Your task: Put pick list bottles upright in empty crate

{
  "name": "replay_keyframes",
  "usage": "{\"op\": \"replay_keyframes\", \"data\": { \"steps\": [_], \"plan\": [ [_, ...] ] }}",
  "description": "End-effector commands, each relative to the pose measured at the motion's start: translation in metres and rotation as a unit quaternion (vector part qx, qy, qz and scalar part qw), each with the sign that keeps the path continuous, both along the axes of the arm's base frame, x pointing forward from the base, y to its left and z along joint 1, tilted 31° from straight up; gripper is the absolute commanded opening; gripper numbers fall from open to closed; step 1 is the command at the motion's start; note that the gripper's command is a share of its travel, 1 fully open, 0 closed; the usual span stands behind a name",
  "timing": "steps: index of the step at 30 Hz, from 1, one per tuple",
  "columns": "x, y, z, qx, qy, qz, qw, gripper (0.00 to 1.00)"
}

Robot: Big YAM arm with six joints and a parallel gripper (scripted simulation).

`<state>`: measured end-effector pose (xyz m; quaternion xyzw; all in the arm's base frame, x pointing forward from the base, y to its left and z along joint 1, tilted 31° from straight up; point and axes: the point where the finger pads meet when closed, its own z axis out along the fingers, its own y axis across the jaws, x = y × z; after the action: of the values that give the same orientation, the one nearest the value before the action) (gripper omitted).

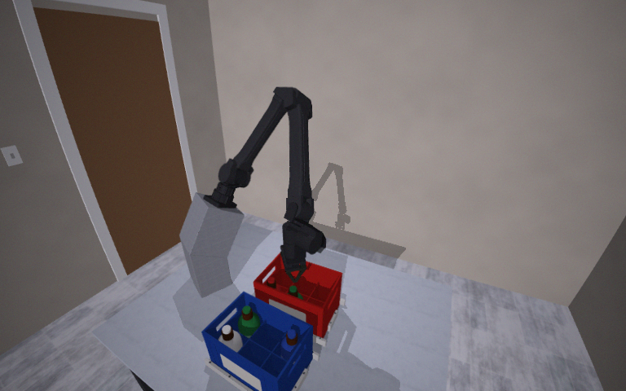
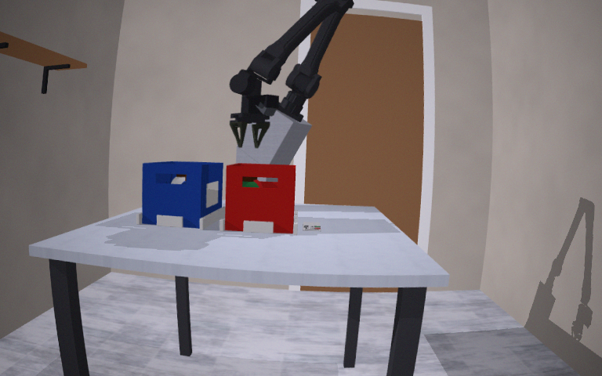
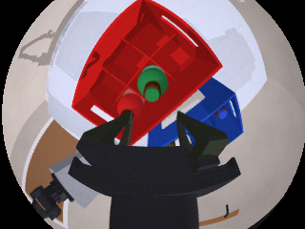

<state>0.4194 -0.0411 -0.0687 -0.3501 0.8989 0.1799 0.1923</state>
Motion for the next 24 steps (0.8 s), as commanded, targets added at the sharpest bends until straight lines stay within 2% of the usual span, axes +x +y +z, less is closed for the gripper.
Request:
{"op": "replay_keyframes", "data": {
  "steps": [1, 24],
  "plan": [
    [0.0090, 0.0067, 0.0130, -0.002, -0.008, 0.004, 1.000, 0.61],
    [0.0107, 0.0068, 0.0140, -0.002, -0.009, 0.004, 1.000, 0.61]
  ]
}}
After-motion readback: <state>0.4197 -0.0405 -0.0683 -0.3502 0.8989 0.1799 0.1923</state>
